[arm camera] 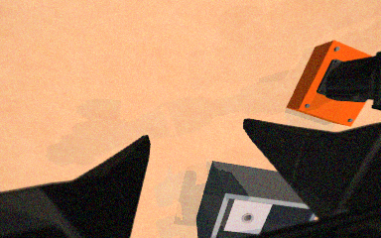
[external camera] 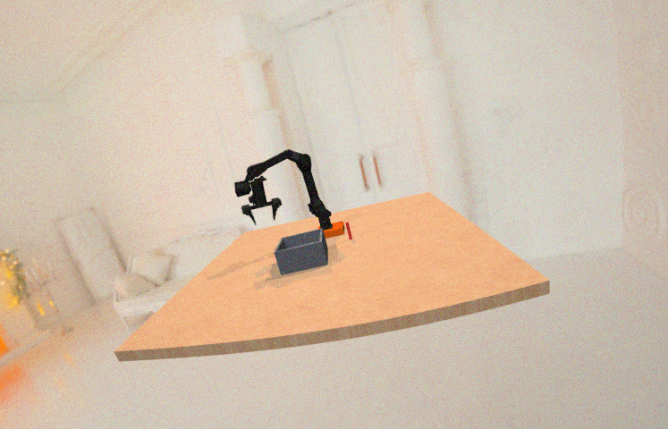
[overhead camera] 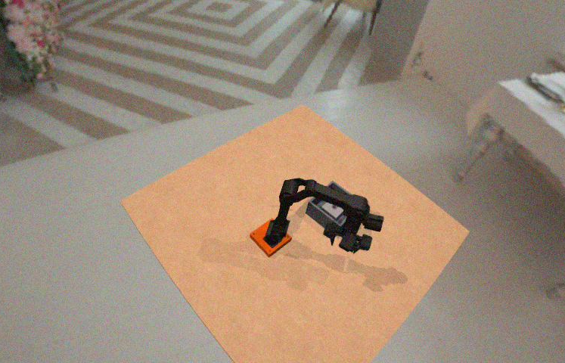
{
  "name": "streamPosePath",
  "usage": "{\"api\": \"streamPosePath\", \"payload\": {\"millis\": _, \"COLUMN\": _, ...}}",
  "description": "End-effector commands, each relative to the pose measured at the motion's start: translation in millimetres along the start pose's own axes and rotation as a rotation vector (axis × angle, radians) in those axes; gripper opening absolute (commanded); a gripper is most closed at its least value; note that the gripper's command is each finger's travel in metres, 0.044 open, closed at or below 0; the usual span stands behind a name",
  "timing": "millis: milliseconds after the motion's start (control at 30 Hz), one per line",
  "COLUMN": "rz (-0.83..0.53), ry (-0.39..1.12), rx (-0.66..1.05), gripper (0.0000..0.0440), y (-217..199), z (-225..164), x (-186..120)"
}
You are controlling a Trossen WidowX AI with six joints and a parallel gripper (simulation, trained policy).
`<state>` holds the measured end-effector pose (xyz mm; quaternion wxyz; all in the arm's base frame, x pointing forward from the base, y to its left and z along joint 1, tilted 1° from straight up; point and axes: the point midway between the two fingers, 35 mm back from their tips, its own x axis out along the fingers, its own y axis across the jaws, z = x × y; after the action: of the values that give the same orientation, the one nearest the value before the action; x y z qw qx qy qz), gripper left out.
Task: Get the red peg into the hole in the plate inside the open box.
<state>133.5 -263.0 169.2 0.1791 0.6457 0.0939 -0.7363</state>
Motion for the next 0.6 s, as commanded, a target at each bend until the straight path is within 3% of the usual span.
{"api": "streamPosePath", "payload": {"millis": 0, "rz": 0.05, "ry": -0.008, "rx": -0.146, "gripper": 0.044, "y": -2.3, "z": -25.5, "x": -13.2}}
{"api": "streamPosePath", "payload": {"millis": 567, "rz": 0.155, "ry": -0.004, "rx": -0.729, "gripper": 0.044, "y": -52.5, "z": -124.2, "x": -47.9}}
